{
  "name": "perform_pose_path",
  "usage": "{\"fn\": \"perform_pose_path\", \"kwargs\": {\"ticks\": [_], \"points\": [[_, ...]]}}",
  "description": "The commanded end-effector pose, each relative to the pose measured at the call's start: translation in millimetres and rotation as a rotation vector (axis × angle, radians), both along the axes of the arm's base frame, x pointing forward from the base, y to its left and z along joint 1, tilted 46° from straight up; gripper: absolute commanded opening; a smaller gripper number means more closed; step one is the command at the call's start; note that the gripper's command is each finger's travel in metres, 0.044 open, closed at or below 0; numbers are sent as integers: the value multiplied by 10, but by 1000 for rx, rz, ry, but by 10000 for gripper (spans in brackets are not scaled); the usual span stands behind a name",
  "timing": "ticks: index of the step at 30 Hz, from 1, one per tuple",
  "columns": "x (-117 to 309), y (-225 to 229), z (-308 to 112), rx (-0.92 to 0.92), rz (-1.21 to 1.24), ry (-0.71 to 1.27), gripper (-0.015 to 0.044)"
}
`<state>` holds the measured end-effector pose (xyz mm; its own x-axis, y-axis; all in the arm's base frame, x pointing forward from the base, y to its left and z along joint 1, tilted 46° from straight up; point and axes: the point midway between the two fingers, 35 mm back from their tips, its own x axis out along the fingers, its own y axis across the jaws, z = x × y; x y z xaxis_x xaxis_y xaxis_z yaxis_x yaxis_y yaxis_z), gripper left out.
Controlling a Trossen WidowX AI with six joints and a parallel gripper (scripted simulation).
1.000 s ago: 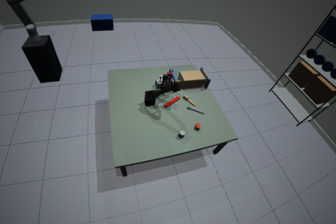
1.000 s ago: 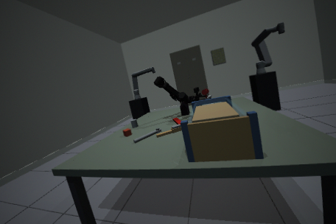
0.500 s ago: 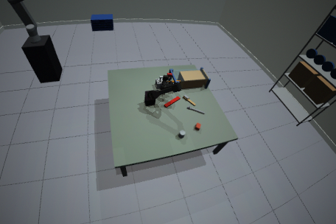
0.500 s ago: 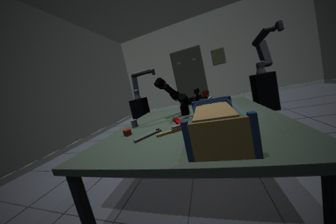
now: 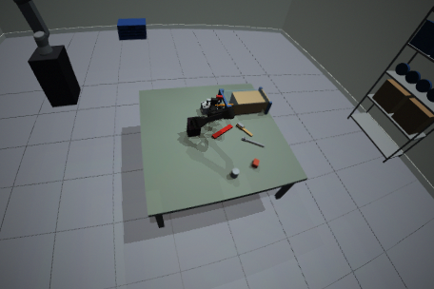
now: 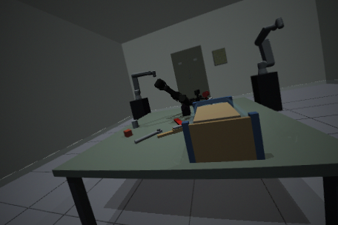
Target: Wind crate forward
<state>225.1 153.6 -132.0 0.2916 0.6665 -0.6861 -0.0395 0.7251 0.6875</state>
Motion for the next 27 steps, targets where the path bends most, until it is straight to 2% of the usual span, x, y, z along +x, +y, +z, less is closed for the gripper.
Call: {"fn": "perform_pose_path", "kwargs": {"ticks": [1, 27], "points": [[-18, -8, 7, 7, 8, -2, 0], [-21, -79, -71, -2, -7, -1, 0]]}}
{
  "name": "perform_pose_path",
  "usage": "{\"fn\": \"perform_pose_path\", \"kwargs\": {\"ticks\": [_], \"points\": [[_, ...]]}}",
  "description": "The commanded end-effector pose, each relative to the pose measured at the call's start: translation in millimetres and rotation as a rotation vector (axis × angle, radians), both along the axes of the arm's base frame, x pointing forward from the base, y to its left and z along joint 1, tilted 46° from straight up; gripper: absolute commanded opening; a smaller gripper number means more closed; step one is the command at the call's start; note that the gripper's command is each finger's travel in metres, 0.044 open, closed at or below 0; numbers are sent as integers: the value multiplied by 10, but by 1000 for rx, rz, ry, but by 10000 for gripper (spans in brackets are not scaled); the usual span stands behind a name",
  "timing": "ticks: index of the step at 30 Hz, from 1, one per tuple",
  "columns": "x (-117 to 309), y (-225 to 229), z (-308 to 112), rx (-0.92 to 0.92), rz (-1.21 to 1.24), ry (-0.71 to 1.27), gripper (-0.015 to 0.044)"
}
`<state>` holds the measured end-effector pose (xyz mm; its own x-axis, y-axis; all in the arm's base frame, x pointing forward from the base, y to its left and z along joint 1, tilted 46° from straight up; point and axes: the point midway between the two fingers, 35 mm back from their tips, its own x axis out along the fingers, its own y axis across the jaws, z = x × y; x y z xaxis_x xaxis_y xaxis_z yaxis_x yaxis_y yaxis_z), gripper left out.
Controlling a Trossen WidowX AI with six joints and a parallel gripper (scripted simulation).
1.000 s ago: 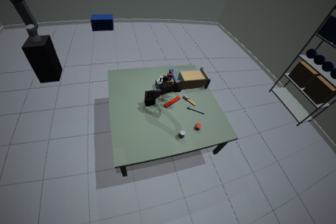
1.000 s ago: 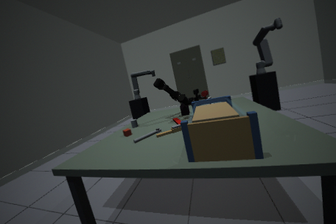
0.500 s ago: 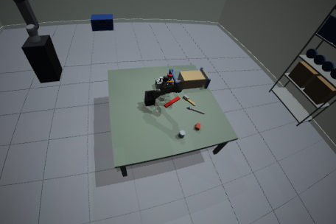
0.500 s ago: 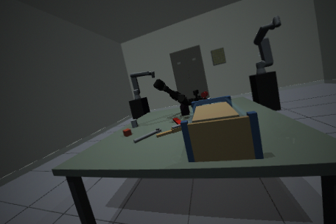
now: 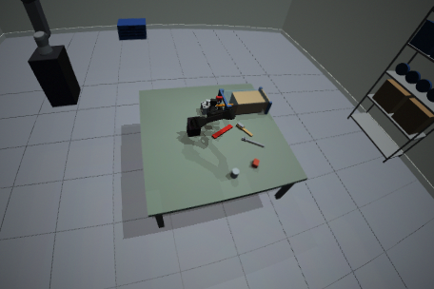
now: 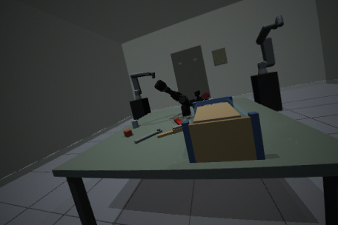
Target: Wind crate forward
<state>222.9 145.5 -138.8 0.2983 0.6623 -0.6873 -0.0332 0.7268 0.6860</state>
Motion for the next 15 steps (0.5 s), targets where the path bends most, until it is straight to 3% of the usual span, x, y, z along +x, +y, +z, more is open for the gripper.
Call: {"fn": "perform_pose_path", "kwargs": {"ticks": [1, 15], "points": [[1, 1, -4, 0, 2, 0, 0], [-4, -18, -32, 0, 0, -2, 0]]}}
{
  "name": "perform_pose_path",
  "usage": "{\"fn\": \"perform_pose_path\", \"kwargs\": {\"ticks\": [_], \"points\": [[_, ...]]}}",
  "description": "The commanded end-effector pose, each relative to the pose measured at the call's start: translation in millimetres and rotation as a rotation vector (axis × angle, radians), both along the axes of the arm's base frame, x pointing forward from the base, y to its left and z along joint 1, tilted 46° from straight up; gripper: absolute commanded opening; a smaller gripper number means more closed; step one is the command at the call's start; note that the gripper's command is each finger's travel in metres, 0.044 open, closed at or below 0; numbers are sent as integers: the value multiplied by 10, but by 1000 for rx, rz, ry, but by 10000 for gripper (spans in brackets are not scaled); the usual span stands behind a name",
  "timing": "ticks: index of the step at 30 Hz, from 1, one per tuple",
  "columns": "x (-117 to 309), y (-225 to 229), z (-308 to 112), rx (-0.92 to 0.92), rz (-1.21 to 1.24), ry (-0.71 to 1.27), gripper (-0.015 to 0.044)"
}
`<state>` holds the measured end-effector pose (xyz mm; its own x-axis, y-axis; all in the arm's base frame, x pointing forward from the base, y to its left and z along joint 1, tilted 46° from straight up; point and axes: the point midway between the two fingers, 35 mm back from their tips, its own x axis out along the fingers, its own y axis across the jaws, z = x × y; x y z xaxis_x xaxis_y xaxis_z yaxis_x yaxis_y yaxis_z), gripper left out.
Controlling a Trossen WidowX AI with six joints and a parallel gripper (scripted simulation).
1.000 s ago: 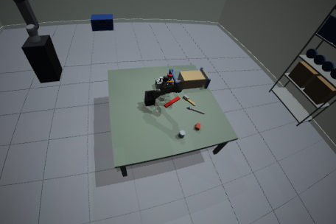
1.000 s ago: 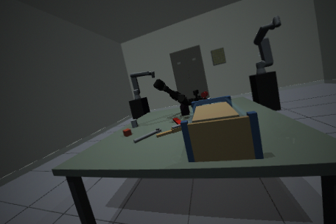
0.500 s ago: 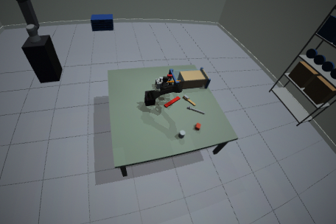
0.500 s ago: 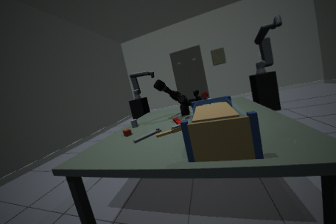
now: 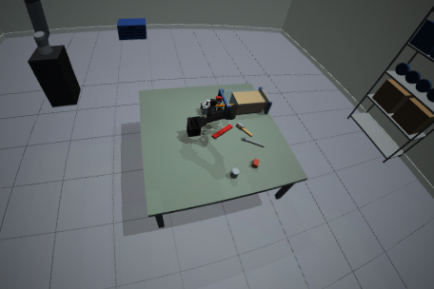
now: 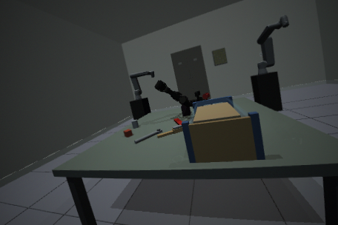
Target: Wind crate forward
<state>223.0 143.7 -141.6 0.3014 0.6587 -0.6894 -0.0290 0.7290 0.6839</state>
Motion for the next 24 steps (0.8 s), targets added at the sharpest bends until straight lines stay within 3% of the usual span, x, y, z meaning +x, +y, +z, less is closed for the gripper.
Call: {"fn": "perform_pose_path", "kwargs": {"ticks": [1, 23, 24], "points": [[-4, -2, -7, 3, 5, -3, 0], [-4, -66, -65, 3, -3, -11, 0], [-1, -70, -65, -4, -11, -7, 26]]}}
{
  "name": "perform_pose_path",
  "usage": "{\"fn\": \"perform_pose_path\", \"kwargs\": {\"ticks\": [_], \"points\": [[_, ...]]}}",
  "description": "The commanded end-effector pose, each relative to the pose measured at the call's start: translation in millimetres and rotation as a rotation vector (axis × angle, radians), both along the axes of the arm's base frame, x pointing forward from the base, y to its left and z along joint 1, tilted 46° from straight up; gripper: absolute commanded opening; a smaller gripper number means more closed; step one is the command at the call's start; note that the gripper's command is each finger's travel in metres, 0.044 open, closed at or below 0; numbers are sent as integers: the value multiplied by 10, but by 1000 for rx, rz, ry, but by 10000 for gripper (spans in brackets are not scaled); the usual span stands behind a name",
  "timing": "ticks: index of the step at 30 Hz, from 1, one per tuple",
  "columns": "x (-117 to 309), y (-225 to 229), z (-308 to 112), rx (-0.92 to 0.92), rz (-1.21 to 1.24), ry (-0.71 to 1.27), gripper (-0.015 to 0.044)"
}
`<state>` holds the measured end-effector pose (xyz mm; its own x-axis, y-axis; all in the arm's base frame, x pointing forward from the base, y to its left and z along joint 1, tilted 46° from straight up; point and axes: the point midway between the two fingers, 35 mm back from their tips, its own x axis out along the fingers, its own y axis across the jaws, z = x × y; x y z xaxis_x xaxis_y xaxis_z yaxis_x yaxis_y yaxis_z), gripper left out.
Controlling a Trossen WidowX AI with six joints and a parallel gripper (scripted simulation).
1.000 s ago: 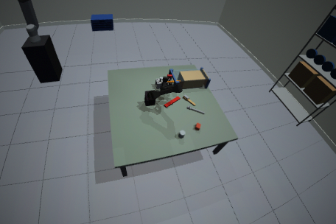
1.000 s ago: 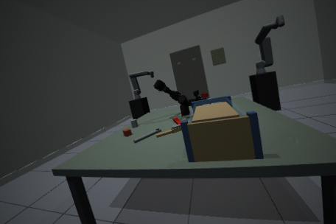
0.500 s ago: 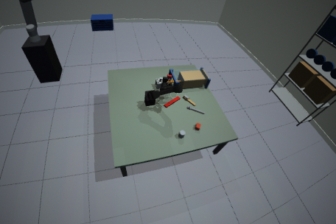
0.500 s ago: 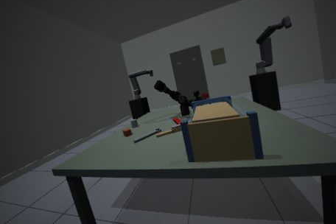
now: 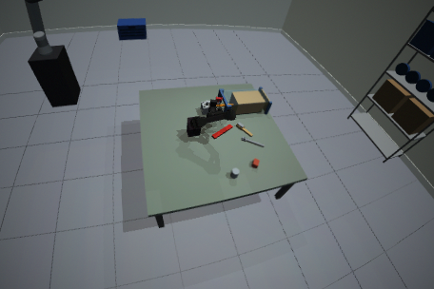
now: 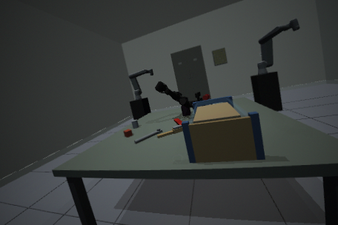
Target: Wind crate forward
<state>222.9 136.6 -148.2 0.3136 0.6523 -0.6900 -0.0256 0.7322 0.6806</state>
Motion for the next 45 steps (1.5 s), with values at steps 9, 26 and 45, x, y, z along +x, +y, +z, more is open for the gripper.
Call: {"fn": "perform_pose_path", "kwargs": {"ticks": [9, 26, 45], "points": [[0, 2, 1, 0, 0, 0, 240], [0, 2, 1, 0, 0, 0, 240], [0, 2, 1, 0, 0, 0, 240]]}}
